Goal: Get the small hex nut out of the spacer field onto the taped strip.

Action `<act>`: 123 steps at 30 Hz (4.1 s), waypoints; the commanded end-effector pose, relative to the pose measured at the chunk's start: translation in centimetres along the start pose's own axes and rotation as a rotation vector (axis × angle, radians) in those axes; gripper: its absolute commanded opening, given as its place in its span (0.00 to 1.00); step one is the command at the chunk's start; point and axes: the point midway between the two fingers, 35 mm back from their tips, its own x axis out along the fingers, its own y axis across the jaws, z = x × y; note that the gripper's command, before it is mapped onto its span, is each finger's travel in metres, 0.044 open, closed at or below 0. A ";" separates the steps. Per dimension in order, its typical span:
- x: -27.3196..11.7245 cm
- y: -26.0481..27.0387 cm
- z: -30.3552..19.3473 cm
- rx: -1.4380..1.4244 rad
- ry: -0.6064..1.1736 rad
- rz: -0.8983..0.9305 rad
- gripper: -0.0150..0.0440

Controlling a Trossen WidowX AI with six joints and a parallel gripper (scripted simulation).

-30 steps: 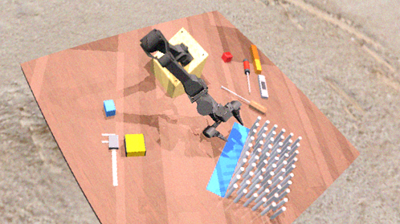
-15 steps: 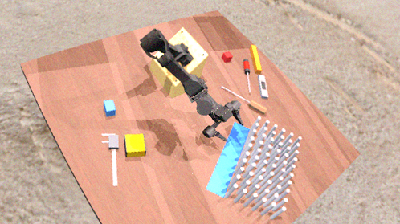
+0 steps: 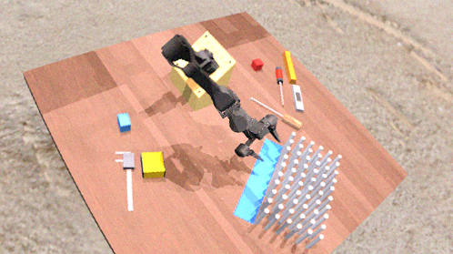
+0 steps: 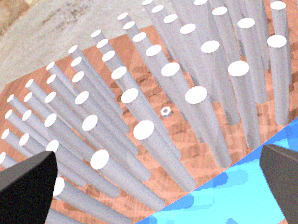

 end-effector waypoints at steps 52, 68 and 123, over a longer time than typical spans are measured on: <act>7.6 27.4 -18.4 -0.720 1.139 -0.088 1.00; 6.3 27.0 -18.6 -1.972 0.975 0.962 1.00; 5.3 26.2 -19.4 -2.890 0.129 1.845 0.73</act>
